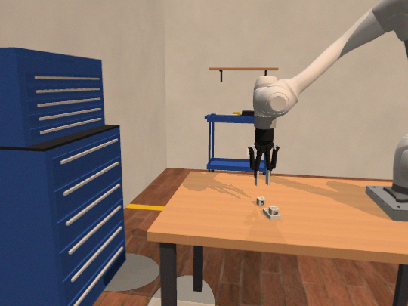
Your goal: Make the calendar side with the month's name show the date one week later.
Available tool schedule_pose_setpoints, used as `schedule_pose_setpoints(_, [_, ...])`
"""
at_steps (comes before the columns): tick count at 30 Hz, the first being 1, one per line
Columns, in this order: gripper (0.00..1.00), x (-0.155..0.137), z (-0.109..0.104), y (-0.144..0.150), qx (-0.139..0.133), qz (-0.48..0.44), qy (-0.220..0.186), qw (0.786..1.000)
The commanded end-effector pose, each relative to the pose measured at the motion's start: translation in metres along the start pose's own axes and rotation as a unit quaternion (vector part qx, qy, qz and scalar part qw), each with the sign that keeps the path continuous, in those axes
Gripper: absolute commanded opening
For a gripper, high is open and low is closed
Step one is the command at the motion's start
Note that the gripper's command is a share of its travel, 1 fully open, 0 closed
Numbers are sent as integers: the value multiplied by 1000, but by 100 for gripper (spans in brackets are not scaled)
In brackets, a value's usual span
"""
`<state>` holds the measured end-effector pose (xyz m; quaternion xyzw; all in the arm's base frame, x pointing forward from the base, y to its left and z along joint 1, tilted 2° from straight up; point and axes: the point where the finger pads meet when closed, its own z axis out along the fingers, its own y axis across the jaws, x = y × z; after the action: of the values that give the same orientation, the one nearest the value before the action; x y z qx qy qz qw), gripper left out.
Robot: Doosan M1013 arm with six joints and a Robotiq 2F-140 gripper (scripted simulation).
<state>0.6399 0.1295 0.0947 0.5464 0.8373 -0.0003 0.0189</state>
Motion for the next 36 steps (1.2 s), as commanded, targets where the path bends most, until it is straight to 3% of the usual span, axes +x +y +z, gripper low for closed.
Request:
schedule_pose_setpoints(1, [36,0,0,0,0,0,0,1000])
schedule_pose_setpoints(36, [36,0,40,0,0,0,0,1000])
